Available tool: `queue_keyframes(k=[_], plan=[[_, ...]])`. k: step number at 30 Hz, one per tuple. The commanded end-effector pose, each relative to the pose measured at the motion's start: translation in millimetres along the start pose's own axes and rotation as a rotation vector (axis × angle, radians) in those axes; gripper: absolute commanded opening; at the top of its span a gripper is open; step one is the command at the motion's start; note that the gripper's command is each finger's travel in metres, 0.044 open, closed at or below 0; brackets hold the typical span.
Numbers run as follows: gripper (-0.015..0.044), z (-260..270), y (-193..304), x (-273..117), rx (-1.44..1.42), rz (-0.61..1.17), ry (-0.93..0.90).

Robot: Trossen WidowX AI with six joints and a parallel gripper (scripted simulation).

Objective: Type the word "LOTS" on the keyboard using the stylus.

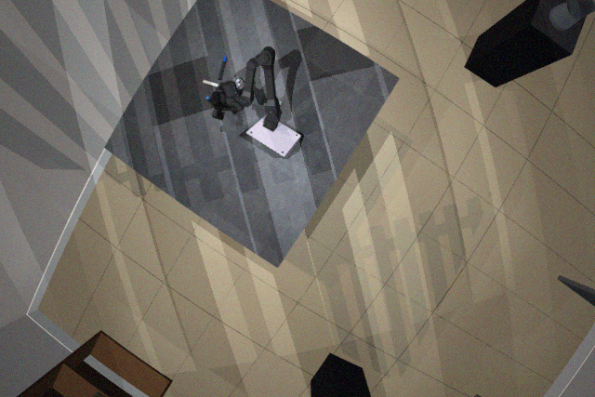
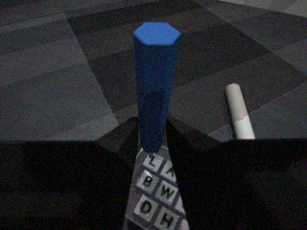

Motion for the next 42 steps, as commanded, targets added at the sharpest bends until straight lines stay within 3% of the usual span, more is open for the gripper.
queue_keyframes(k=[1,16,19,22,42], plan=[[0.0081,-3.4,-13.8,-7.6,0.006,-0.01,0.008],[0.0085,-2.4,-13.9,-8.2,0.0,-0.007,0.003],[0.0065,-2.4,-13.9,-8.2,0.0,-0.007,0.003],[0.0,-4.5,-13.3,-9.6,0.0,-0.006,0.003],[0.0,-38.8,3.7,-40.2,0.002,-0.005,0.002]])
Point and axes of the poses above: the point midway between the two fingers, 35 mm back from their tips, its own x axis out along the fingers, its own z axis across the jaws, y = z × x, the point moved 6 cm from there along -x, back along the fingers, and after that the axes turned 9 degrees about -x, right-handed, at the moved point
